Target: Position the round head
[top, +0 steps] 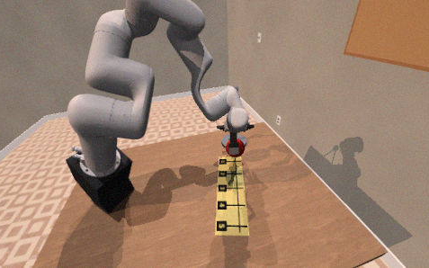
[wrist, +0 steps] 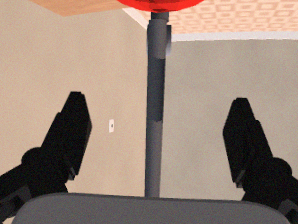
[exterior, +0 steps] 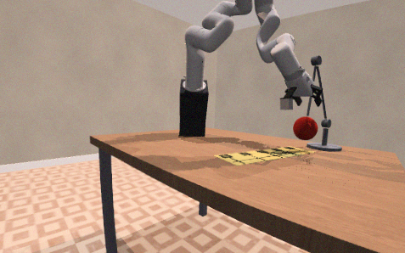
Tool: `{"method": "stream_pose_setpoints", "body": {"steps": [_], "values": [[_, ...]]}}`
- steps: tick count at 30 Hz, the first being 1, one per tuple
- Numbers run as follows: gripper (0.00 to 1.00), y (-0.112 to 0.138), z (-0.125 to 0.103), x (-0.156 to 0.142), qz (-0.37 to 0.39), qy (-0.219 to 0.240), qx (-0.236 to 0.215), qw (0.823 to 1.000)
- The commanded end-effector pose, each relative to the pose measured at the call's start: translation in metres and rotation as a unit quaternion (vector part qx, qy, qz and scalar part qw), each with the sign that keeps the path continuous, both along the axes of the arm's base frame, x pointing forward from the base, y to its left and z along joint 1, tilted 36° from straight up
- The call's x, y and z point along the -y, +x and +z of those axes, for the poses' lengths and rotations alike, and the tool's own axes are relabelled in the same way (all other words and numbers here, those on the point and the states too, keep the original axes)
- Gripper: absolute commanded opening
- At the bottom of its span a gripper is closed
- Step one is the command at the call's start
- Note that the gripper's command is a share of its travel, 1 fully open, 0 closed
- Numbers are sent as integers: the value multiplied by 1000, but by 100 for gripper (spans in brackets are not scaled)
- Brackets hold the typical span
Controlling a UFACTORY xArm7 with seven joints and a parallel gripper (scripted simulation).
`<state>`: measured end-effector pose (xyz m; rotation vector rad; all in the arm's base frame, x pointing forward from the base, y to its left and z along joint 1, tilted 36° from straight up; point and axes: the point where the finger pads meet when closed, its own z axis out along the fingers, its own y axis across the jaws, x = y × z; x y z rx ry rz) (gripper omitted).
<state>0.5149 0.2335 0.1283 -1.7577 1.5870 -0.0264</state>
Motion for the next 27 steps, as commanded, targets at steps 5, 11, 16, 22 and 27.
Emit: {"method": "stream_pose_setpoints", "body": {"steps": [5,11,16,22,27], "values": [[0,4,-3,-3,1,1,1,1000],[0,3,-2,-3,1,1,1,1000],[0,3,-2,-3,1,1,1,1000],[0,2,-1,-3,1,1,1,1000],[0,3,-1,-3,1,0,1,1000]]}}
